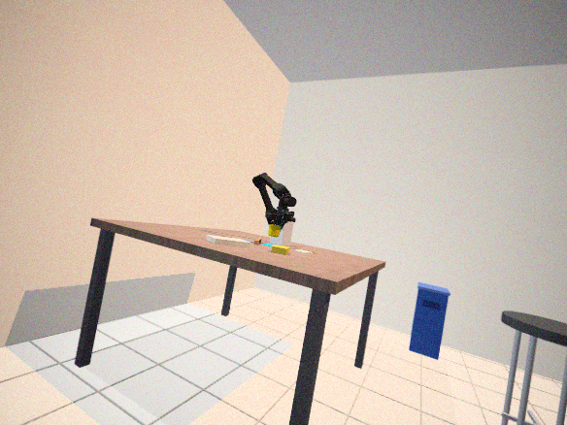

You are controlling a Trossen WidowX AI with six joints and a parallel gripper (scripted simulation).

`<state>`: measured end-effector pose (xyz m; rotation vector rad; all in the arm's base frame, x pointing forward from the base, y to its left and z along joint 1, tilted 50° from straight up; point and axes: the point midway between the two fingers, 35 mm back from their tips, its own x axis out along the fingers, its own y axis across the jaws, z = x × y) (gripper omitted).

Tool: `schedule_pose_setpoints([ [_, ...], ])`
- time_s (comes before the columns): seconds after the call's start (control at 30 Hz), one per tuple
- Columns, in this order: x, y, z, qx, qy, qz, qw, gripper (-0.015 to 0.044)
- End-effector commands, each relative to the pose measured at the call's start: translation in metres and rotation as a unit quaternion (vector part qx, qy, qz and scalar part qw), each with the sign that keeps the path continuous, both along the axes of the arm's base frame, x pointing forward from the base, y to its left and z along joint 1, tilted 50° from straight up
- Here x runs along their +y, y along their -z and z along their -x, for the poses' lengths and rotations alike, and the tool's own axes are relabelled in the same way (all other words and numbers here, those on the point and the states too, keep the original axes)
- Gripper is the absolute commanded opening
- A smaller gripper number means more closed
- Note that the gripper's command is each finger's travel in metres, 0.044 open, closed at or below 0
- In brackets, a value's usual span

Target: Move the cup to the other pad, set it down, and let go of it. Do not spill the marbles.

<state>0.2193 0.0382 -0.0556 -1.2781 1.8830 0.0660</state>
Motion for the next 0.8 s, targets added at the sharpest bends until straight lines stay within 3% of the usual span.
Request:
schedule_pose_setpoints([
  [0.0, 0.000, 0.004, 0.001, 0.000, 0.003, -0.001, 1.000, 0.0000],
  [0.77, -0.028, 0.028, 0.006, -0.001, 0.003, 0.000, 1.000, 0.0000],
])
